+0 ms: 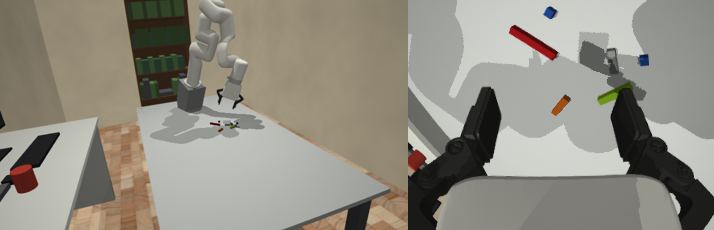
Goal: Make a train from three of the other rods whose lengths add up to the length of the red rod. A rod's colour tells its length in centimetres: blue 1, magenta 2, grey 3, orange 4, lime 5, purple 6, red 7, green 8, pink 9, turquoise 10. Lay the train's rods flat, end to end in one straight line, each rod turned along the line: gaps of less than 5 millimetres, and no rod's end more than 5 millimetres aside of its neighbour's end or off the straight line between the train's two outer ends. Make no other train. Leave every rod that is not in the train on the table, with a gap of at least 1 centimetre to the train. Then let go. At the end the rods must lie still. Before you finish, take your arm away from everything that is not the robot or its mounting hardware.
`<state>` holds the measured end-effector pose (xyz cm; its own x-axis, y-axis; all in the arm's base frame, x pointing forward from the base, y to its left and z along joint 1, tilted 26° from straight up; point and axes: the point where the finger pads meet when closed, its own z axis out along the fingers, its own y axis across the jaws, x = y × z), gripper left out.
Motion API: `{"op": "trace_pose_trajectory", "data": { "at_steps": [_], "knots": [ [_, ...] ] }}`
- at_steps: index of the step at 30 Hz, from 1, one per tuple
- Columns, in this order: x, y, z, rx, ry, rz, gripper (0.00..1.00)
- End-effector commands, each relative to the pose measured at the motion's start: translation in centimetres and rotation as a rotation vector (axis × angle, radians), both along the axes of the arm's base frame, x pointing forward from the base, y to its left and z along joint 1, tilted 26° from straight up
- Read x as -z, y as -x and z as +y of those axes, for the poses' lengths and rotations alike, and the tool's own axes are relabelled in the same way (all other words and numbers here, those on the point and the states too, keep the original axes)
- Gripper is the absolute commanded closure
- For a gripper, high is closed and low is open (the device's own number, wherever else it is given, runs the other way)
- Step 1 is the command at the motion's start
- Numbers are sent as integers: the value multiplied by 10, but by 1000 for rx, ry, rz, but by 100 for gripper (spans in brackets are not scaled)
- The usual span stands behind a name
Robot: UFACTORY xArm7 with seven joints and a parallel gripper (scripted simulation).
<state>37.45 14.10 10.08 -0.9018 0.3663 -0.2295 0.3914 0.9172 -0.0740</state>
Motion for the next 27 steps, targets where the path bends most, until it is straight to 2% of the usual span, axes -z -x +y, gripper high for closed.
{"op": "trace_pose_trajectory", "data": {
  "at_steps": [1, 2, 4, 22, 24, 27],
  "knots": [
    [0, -1, 0, 1, 1, -1, 0],
    [0, -1, 0, 1, 1, -1, 0],
    [11, -4, 4, 157, -54, -30, 0],
    [12, -4, 5, 174, -60, -33, 0],
    [21, -7, 9, 330, -118, -59, 0],
    [22, -8, 10, 352, -126, -63, 0]
  ]
}}
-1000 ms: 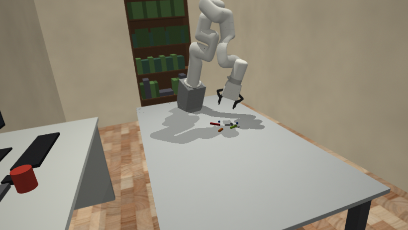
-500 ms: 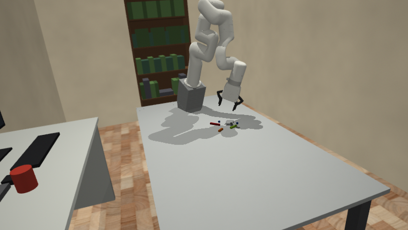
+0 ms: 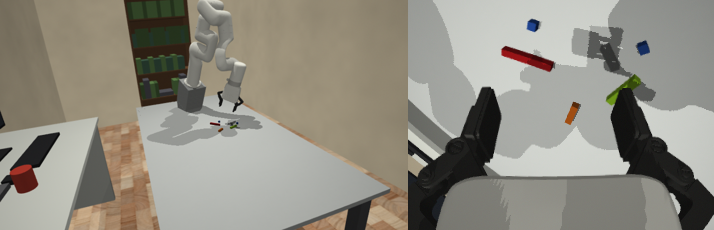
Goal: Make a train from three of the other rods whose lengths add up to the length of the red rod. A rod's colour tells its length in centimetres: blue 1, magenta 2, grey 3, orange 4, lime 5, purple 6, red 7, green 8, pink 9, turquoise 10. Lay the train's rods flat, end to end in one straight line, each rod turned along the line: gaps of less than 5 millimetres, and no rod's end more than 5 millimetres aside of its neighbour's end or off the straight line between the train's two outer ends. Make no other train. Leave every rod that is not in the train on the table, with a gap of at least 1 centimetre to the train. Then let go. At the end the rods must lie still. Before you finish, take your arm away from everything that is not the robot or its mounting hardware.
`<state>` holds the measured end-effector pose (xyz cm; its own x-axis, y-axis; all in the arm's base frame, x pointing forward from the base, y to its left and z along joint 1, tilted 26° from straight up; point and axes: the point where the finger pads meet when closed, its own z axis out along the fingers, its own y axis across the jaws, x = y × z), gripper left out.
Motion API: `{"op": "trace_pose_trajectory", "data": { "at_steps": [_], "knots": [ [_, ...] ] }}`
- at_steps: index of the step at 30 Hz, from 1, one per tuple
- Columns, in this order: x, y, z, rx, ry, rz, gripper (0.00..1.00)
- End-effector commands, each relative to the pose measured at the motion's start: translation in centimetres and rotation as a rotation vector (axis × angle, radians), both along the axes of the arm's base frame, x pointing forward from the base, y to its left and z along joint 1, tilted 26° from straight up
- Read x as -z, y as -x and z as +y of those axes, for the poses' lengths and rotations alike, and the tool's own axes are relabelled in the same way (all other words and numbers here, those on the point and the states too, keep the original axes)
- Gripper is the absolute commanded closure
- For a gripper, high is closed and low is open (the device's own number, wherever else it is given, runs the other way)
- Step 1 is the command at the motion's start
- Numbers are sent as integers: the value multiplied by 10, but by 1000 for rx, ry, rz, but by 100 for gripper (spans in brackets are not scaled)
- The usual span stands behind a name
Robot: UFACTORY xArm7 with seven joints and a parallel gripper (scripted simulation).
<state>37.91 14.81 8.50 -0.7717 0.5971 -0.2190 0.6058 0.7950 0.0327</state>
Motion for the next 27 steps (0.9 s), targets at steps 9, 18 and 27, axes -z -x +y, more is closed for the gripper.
{"op": "trace_pose_trajectory", "data": {
  "at_steps": [9, 18, 27],
  "knots": [
    [7, -3, 3, 105, -28, -17, 0],
    [7, -3, 3, 105, -28, -17, 0],
    [15, -6, 8, 283, -99, -44, 0]
  ]
}}
